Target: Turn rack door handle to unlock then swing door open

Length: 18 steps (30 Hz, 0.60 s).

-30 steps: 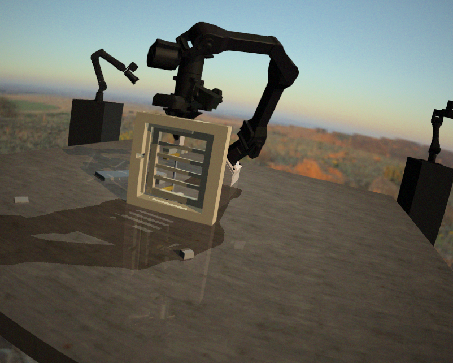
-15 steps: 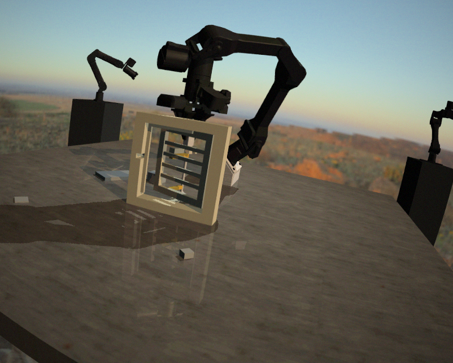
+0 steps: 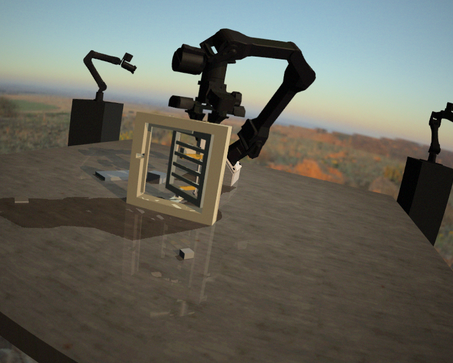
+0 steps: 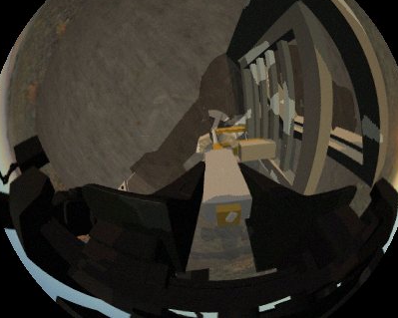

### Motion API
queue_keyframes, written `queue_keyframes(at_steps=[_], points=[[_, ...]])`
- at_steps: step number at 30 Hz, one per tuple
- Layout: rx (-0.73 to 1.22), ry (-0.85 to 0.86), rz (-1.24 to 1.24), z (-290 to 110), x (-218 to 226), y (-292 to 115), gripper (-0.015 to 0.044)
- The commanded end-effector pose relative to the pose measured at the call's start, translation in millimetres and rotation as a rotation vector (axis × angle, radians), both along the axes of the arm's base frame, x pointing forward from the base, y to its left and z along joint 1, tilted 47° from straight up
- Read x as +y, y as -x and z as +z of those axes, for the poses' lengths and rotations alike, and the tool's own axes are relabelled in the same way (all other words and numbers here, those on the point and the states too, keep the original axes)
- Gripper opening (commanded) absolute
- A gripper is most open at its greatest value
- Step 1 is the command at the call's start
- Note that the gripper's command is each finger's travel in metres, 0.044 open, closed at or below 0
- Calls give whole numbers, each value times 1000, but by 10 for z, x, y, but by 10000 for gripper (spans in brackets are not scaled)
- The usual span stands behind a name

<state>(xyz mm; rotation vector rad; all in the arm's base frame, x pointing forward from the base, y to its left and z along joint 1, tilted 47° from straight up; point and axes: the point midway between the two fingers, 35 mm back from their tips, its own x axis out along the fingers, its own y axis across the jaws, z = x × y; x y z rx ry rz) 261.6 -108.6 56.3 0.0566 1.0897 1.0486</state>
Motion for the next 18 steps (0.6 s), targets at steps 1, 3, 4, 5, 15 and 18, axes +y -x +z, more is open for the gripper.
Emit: queue_keyframes(at_steps=[1,3,4,5,15,18], points=[[47,-5,-52,50,46,29,11],[74,-8,-78,80,77,46,11],[88,-9,-91,95,93,54,11],[101,-10,-104,111,108,61,11],[235,-22,-232,269,267,115,11],[271,-26,-267,313,311,122,11]])
